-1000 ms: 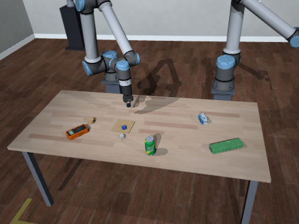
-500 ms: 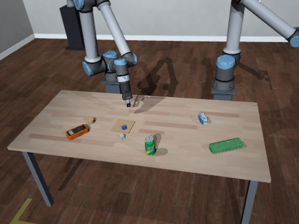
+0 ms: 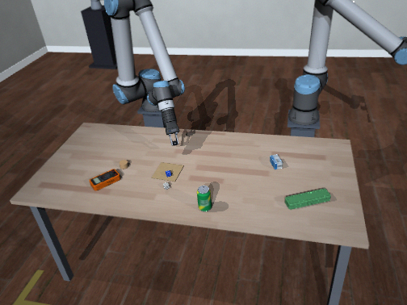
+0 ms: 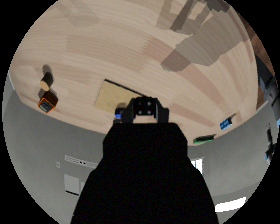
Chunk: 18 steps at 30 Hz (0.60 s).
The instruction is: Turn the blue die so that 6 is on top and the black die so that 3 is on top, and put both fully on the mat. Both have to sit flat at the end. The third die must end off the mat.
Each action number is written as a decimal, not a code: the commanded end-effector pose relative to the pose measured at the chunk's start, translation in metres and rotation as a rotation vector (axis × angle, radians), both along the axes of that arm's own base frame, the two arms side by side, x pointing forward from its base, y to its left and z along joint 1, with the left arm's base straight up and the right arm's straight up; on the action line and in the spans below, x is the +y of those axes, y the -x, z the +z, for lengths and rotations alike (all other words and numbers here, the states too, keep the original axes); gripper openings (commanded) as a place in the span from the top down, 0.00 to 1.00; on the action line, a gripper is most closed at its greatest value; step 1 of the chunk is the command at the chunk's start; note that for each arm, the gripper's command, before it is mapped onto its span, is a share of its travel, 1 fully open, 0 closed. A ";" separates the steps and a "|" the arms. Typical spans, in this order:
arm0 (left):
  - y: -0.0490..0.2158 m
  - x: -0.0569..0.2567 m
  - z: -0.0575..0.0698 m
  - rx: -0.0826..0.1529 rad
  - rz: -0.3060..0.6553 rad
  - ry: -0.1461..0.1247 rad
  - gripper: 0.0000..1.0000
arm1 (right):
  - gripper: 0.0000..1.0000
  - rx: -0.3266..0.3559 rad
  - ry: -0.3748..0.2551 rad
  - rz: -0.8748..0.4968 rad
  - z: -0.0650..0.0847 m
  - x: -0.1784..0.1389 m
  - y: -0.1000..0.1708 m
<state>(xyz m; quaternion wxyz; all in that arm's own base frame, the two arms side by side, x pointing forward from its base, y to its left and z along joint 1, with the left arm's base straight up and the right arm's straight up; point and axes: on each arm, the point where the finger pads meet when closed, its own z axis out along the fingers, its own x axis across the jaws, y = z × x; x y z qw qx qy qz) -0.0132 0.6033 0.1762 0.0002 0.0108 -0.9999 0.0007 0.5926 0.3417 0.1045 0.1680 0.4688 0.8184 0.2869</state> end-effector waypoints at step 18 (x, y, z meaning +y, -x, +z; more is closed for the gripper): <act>0.000 0.001 0.001 0.000 0.000 -0.002 0.00 | 0.51 -0.310 -0.186 0.000 0.001 0.002 -0.001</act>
